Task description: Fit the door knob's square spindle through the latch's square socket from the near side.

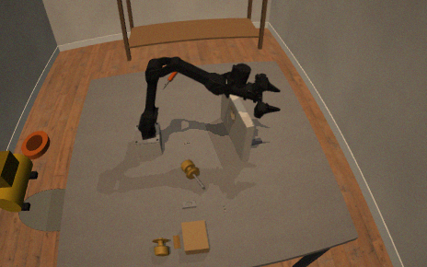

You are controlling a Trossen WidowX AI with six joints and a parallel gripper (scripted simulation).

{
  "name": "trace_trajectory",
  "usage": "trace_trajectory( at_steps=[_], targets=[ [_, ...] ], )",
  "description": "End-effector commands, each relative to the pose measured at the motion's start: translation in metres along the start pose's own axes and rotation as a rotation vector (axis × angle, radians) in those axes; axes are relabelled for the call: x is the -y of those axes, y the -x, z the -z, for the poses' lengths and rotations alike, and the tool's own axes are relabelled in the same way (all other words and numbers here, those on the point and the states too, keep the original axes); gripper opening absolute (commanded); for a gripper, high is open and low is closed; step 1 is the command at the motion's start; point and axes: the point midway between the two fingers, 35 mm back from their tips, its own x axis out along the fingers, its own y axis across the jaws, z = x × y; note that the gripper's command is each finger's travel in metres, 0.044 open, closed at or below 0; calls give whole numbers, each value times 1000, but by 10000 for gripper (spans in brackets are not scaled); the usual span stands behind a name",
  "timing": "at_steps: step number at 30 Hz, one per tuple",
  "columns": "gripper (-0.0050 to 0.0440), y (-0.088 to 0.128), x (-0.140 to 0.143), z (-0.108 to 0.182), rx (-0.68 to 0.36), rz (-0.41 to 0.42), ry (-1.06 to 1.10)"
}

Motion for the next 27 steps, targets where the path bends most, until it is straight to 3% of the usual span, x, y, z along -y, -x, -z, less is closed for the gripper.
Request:
trace_trajectory(
  at_steps=[1, 7, 9, 15, 19, 24, 26, 27],
  targets=[
    [440, 11, 33, -4, -30, 71, 207],
    [440, 27, 85, -3, -128, 167, 545],
    [440, 27, 85, -3, -128, 167, 545],
    [440, 53, 140, 6, -304, 223, 928],
    [440, 70, 162, 33, -465, 166, 1134],
    [440, 96, 183, 74, -674, 17, 1370],
    [440, 96, 183, 74, -674, 17, 1370],
    [440, 102, 187, 82, -715, -33, 1447]
  ],
)
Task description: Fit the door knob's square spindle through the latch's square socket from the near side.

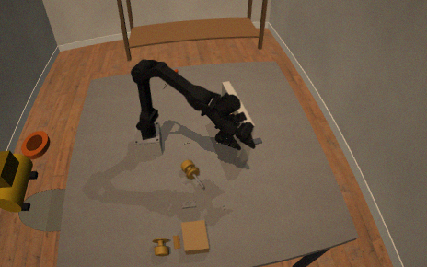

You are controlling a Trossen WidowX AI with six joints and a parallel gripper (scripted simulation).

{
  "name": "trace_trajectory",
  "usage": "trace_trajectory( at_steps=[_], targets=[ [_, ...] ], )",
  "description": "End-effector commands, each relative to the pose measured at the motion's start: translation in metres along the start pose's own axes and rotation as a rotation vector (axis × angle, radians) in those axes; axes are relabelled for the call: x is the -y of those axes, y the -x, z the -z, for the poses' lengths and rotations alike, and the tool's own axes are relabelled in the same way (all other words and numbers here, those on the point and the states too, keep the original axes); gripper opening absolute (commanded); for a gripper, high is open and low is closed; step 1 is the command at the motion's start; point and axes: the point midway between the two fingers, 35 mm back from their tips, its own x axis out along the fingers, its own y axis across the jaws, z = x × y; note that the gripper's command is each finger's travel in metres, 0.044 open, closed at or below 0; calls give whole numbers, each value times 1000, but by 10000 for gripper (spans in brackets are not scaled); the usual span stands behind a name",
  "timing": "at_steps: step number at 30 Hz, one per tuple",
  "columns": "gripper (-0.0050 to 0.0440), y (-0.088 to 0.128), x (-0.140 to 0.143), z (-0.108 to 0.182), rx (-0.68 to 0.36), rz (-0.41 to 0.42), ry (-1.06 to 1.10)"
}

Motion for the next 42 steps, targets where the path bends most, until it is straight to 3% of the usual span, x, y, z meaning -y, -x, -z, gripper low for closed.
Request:
trace_trajectory(
  at_steps=[1, 7, 14, 16, 19, 22, 25, 35, 42],
  targets=[
    [440, 5, -24, 20, -33, -100, 203],
    [440, 16, -78, 58, -34, -335, 520],
    [440, 42, -135, 91, 82, -591, 856],
    [440, 42, -135, 91, 82, -591, 856],
    [440, 61, -166, 105, 203, -723, 1027],
    [440, 76, -185, 112, 311, -795, 1151],
    [440, 83, -194, 114, 366, -824, 1203],
    [440, 80, -193, 114, 357, -825, 1193],
    [272, 80, -193, 114, 357, -825, 1193]
  ],
)
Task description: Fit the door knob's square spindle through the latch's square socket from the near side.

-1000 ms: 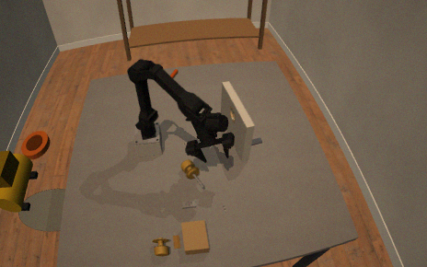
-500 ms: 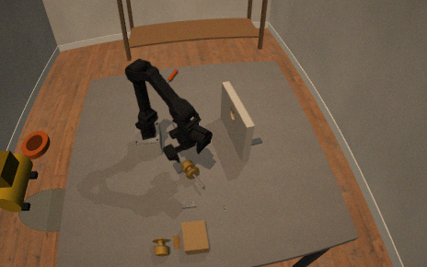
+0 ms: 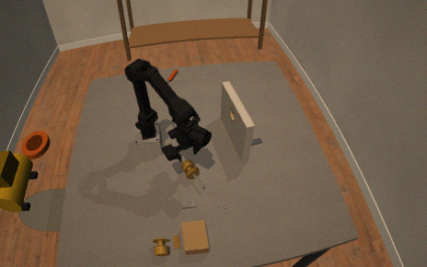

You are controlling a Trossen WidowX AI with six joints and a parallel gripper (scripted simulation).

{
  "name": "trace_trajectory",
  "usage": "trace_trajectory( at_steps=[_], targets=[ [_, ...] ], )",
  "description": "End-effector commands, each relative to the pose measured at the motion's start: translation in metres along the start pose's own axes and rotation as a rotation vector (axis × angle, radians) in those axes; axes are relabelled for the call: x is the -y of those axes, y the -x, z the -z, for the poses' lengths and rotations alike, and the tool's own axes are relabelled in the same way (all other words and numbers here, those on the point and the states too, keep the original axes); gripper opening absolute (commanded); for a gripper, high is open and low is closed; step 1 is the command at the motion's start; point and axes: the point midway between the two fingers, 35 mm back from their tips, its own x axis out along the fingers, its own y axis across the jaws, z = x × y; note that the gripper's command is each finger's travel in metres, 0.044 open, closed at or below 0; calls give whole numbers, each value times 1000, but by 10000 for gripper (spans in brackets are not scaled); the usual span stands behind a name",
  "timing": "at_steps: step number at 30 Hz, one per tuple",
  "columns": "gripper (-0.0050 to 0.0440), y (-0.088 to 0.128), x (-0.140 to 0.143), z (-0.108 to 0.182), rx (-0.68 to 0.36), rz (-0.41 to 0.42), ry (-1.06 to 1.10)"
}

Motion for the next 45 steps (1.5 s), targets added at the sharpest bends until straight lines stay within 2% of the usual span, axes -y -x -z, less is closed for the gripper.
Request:
trace_trajectory(
  at_steps=[1, 6, 8, 13, 14, 34, 40, 42, 45],
  targets=[
    [248, 0, 0, 0, 0, 0, 0],
    [128, 0, 0, 0, 0, 0, 0],
    [128, 0, 0, 0, 0, 0, 0],
    [8, 0, 0, 0, 0, 0, 0],
    [0, 0, 0, 0, 0, 0, 0],
    [0, 0, 0, 0, 0, 0, 0],
    [144, 0, 0, 0, 0, 0, 0],
    [144, 0, 0, 0, 0, 0, 0],
    [216, 0, 0, 0, 0, 0, 0]
  ],
)
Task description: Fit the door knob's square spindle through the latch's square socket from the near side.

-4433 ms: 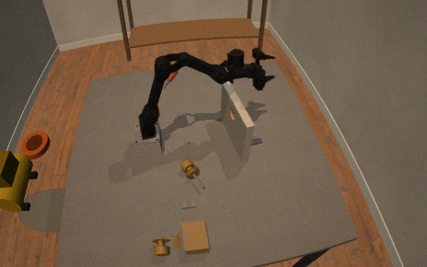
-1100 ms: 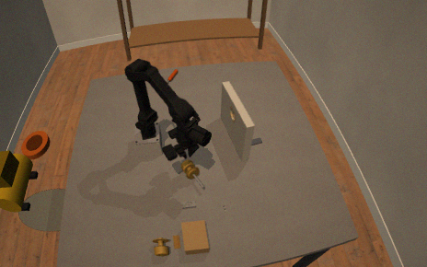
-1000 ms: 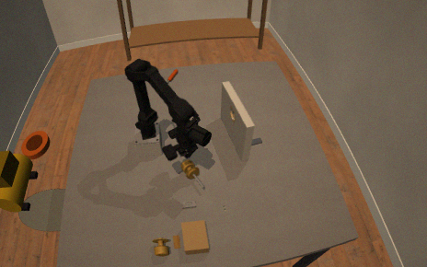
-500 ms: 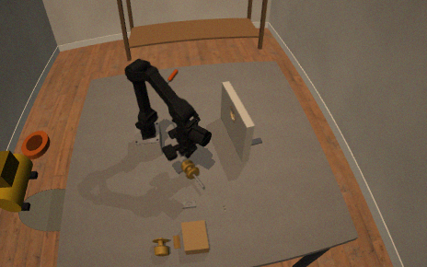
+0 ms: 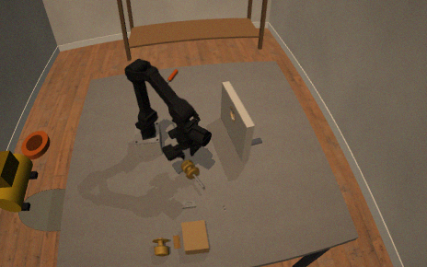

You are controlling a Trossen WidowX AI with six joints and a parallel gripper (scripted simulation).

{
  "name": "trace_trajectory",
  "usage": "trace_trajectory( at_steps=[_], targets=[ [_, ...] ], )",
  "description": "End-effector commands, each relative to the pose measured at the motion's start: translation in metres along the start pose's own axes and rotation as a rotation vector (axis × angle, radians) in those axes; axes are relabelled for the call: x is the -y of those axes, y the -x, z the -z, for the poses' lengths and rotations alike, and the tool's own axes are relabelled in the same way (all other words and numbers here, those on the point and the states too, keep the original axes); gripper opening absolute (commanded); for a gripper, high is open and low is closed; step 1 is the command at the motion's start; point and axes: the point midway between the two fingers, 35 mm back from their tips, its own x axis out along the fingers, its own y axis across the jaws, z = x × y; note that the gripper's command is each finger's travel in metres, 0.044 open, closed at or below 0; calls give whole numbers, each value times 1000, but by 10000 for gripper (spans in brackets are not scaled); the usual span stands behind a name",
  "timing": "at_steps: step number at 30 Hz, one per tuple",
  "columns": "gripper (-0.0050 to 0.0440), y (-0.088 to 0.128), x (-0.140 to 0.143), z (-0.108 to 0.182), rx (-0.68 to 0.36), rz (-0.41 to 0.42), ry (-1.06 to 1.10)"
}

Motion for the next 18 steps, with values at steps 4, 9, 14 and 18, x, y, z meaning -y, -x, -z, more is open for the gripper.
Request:
trace_trajectory(
  at_steps=[4, 9, 14, 18],
  targets=[
    [312, 0, 0, 0, 0, 0, 0],
    [432, 0, -1, -2, 3, 2, 12],
    [440, -3, -1, -1, 3, 2, 12],
    [440, -10, 0, 0, 3, 2, 12]
  ],
)
